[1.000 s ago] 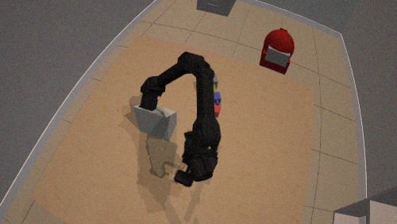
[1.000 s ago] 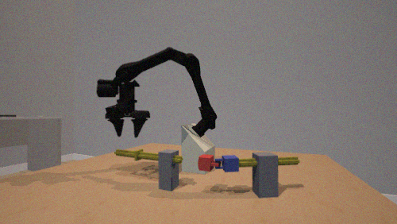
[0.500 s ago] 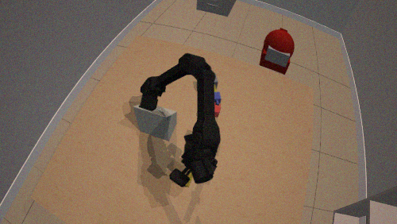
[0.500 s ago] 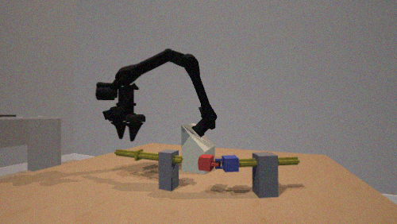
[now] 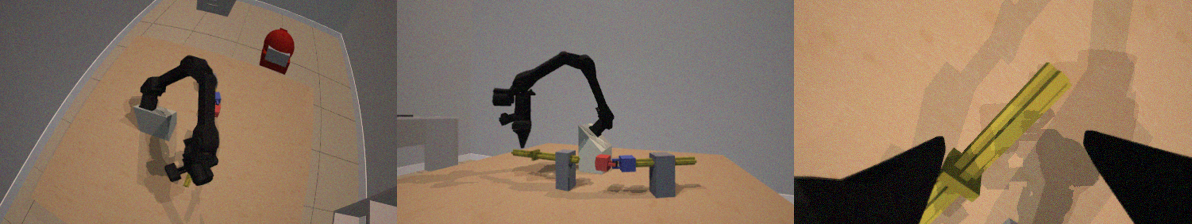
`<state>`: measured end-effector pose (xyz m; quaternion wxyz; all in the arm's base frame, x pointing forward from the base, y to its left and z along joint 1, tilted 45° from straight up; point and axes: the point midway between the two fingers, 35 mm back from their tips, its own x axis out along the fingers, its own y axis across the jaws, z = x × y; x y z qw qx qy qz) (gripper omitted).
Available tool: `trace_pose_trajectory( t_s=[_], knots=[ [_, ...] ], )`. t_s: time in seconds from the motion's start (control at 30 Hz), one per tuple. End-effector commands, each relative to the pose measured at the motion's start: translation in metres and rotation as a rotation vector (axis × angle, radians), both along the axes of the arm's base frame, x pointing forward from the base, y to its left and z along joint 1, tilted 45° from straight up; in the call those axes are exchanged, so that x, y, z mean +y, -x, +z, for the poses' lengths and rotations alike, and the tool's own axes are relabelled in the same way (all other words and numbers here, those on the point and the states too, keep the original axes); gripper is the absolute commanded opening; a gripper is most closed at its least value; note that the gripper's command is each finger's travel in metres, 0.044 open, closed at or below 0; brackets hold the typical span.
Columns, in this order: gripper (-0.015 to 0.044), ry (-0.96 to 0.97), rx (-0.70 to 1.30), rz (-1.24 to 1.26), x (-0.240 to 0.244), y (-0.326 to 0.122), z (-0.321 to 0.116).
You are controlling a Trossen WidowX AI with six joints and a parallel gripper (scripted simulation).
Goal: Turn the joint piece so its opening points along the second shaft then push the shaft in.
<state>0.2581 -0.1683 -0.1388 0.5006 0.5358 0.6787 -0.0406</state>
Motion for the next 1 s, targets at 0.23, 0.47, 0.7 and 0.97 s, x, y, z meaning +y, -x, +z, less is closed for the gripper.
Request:
trace_pose_trajectory(
  t_s=[0.23, 0.47, 0.7, 0.97],
  knots=[
    [0.044, -0.034, 0.252, -0.27, 0.012, 0.0, -0.012],
    [0.044, -0.054, 0.416, -0.443, 0.02, 0.0, -0.019],
    [0.044, -0.067, 0.521, -0.554, 0.025, 0.0, -0.023],
    [0.044, -0.067, 0.521, -0.554, 0.03, -0.001, -0.029]
  ],
)
